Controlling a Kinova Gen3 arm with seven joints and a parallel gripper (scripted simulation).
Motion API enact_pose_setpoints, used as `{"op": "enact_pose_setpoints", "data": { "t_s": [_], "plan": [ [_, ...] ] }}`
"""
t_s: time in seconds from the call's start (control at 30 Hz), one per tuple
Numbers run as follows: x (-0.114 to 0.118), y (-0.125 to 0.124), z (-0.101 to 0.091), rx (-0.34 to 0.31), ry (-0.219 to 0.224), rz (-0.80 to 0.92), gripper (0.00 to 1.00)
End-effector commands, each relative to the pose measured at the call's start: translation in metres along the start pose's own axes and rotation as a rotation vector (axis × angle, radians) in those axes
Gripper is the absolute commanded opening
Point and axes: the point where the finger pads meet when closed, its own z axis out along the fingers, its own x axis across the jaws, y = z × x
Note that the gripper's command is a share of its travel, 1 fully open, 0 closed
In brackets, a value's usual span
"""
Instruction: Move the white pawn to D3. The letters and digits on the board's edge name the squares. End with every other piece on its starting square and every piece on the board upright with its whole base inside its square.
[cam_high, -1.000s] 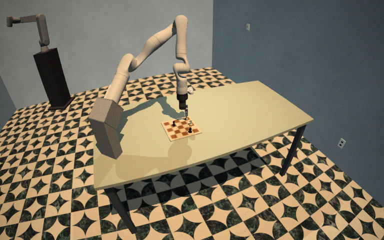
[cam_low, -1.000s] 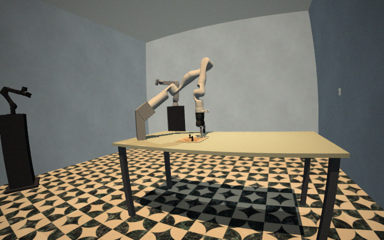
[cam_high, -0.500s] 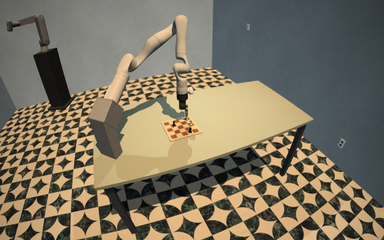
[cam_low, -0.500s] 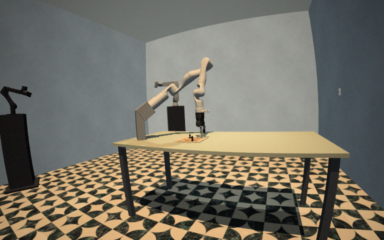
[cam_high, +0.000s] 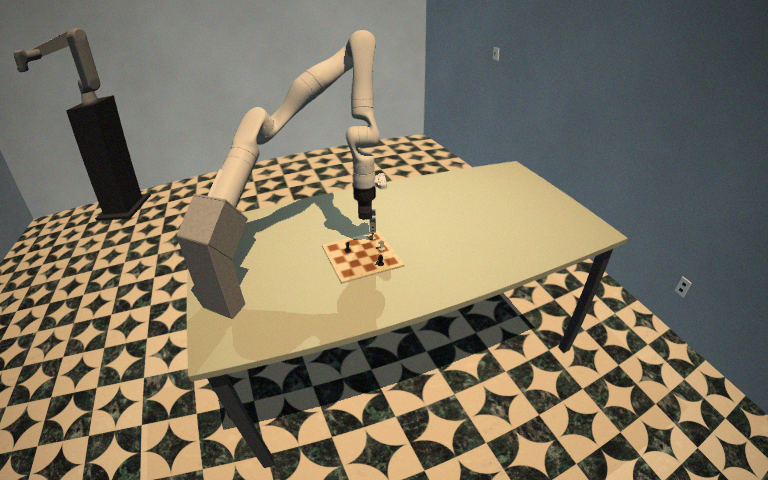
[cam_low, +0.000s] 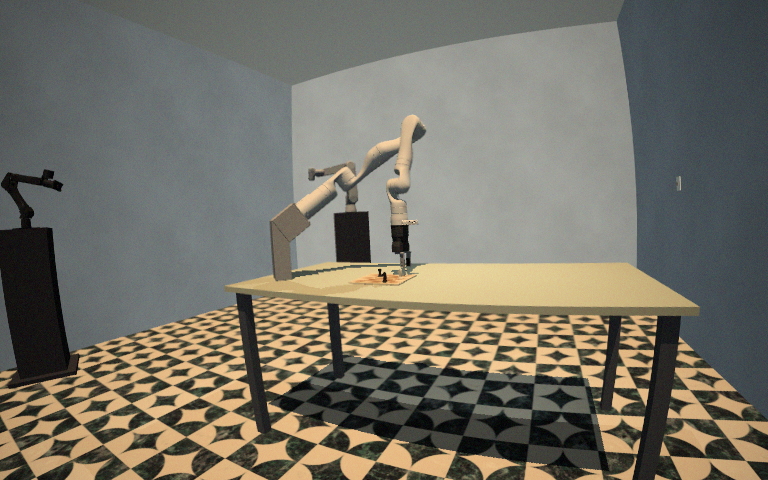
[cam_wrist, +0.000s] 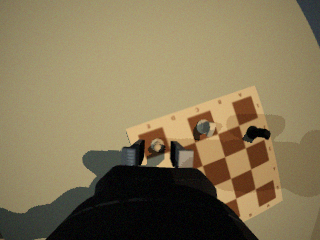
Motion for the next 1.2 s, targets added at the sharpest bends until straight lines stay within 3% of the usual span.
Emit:
{"op": "enact_pose_setpoints", "data": {
  "t_s": [0.0, 0.6, 1.17],
  "plan": [
    [0.000, 0.000, 0.000, 0.001, 0.000, 0.000, 0.68],
    [0.000, 0.000, 0.025, 0.001, 0.000, 0.000, 0.68],
    [0.000, 0.000, 0.033, 0.001, 0.000, 0.000, 0.68]
  ]
}}
